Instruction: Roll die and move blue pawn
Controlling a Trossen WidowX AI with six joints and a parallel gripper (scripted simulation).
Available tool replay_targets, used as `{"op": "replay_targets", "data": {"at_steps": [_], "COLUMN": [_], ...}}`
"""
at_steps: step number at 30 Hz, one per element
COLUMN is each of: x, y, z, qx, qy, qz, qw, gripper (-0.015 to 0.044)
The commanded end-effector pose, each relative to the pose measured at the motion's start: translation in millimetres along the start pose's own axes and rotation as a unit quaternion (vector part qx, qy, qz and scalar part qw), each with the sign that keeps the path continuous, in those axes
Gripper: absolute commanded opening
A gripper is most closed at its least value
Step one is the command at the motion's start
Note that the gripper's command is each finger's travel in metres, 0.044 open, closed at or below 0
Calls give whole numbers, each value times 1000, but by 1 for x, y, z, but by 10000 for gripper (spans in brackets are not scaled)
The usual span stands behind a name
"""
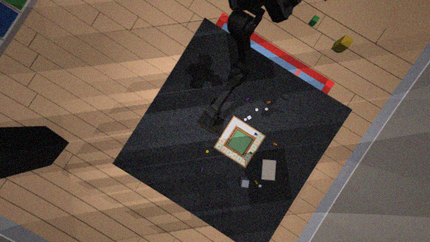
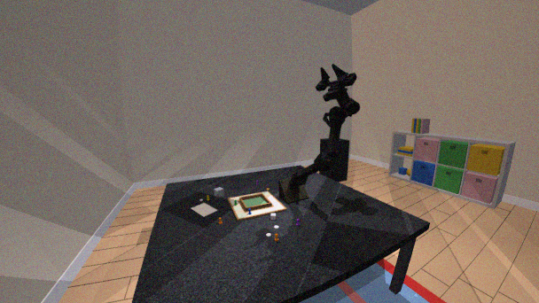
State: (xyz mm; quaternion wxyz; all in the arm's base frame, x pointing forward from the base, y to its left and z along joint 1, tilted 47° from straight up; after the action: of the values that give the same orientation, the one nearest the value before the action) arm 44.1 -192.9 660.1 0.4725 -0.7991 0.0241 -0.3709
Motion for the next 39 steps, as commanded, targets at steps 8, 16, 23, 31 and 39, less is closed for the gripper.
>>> {"op": "replay_targets", "data": {"at_steps": [8, 16, 23, 31, 39], "x": [41, 62, 61, 31, -32], "y": [114, 190, 234, 274, 286], "z": [22, 92, 176, 279, 375], "qx": [382, 599, 716, 774, 738], "qy": [-34, -59, -72, -37, 33], "qz": [97, 217, 337, 496, 647], "qw": [918, 769, 607, 392, 187], "gripper": [275, 275, 275, 275, 275]}}
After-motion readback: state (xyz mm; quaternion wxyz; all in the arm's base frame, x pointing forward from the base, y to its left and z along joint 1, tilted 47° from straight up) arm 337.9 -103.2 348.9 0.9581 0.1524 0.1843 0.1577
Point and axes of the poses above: the point midway between the two fingers, 35 mm back from their tips, its own x axis out along the fingers, its own y axis across the jaws, z = x × y, the point moved 5 cm from there along -x, back along the fingers, and after that the axes turned 1 degree about x, right-handed, at the moved point
